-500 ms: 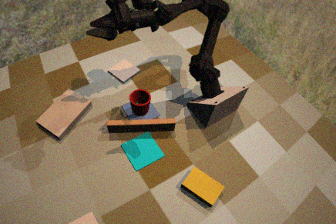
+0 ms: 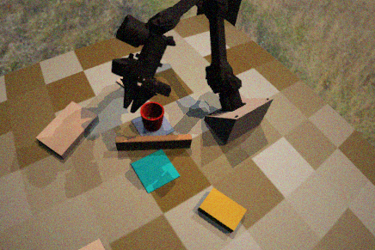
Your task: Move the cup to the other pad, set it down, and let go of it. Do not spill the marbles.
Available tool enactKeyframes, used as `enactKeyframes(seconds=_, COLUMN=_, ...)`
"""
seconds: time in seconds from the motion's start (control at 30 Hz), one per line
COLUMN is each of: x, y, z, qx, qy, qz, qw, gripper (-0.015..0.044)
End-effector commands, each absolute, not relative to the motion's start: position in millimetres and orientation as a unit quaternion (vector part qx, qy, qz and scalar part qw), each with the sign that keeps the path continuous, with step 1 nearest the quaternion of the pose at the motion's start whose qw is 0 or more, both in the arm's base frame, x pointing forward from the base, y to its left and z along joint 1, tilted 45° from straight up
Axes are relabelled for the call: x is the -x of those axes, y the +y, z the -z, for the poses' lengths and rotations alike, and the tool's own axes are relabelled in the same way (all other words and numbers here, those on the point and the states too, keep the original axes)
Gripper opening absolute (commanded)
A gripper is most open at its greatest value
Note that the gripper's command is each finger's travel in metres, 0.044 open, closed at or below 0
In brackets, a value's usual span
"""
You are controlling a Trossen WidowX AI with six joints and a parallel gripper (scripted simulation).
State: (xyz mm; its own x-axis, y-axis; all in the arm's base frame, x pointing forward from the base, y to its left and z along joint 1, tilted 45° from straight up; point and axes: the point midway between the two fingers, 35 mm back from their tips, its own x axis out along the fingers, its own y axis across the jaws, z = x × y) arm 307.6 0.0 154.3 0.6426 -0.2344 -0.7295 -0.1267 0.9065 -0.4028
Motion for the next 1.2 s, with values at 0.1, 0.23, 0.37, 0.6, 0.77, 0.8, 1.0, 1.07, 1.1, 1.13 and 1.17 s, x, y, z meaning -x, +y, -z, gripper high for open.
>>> enactKeyframes(seconds=0.1, x=-219.5, y=-22.1, z=-110.8, qx=0.518, qy=0.704, qz=-0.067, qw=0.481, gripper=0.0148)
enactKeyframes(seconds=0.23, x=-214.5, y=-28.1, z=-118.0, qx=0.539, qy=0.715, qz=-0.078, qw=0.439, gripper=0.0148)
enactKeyframes(seconds=0.37, x=-214.5, y=-28.1, z=-118.0, qx=0.539, qy=0.715, qz=-0.078, qw=0.439, gripper=0.0148)
enactKeyframes(seconds=0.6, x=-213.8, y=-28.8, z=-117.6, qx=0.539, qy=0.715, qz=-0.078, qw=0.440, gripper=0.0148)
enactKeyframes(seconds=0.77, x=-214.4, y=-33.1, z=-112.8, qx=0.539, qy=0.714, qz=-0.079, qw=0.440, gripper=0.0148)
enactKeyframes(seconds=0.8, x=-214.5, y=-34.2, z=-111.5, qx=0.538, qy=0.714, qz=-0.079, qw=0.440, gripper=0.0148)
enactKeyframes(seconds=1.0, x=-214.9, y=-41.0, z=-104.3, qx=0.538, qy=0.714, qz=-0.079, qw=0.441, gripper=0.0148)
enactKeyframes(seconds=1.07, x=-215.0, y=-43.3, z=-101.9, qx=0.538, qy=0.714, qz=-0.080, qw=0.441, gripper=0.0148)
enactKeyframes(seconds=1.1, x=-215.0, y=-44.4, z=-100.7, qx=0.538, qy=0.714, qz=-0.080, qw=0.441, gripper=0.0148)
enactKeyframes(seconds=1.13, x=-215.0, y=-45.6, z=-99.6, qx=0.538, qy=0.714, qz=-0.080, qw=0.441, gripper=0.0148)
enactKeyframes(seconds=1.17, x=-215.0, y=-46.8, z=-98.4, qx=0.538, qy=0.714, qz=-0.080, qw=0.441, gripper=0.0148)
